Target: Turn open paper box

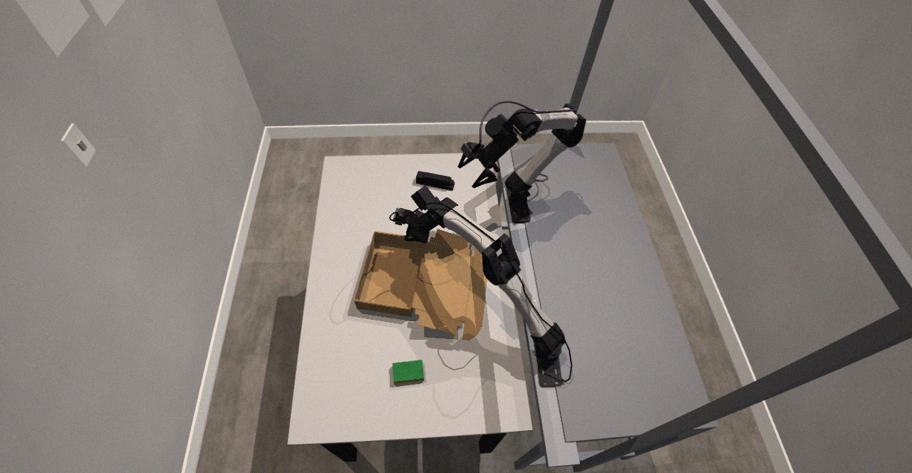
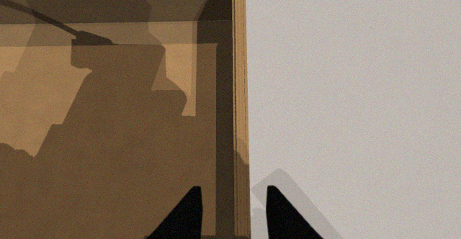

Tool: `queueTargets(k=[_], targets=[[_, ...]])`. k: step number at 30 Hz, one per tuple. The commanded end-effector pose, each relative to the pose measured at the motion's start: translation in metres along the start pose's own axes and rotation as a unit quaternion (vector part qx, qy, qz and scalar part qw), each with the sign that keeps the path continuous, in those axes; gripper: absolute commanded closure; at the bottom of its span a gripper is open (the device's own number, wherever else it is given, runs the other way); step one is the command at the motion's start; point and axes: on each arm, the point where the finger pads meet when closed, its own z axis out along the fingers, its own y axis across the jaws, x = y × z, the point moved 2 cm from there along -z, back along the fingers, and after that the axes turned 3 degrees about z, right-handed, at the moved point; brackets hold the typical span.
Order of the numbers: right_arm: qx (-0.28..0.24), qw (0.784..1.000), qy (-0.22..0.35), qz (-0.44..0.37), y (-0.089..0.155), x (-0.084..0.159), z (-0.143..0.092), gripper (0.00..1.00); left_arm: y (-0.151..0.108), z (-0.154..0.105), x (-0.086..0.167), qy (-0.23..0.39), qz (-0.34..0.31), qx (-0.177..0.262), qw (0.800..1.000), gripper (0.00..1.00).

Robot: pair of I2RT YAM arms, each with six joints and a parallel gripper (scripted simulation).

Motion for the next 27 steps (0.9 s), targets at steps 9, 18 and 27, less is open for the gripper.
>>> queueTargets(k=[9,18,27], targets=[[-0.002,1.000,-0.017,0.001,0.002,-0.010,-0.012,0.00,-0.001,0.012,-0.003,0.006,0.000,0.004,1.000,0.71],[-0.002,1.000,-0.017,0.001,0.002,-0.009,-0.012,0.00,-0.003,0.026,-0.005,0.003,-0.001,0.005,1.000,0.71],[-0.002,1.000,-0.016,0.001,0.002,-0.009,-0.012,0.00,-0.003,0.034,-0.004,0.004,0.001,0.006,1.000,0.73]])
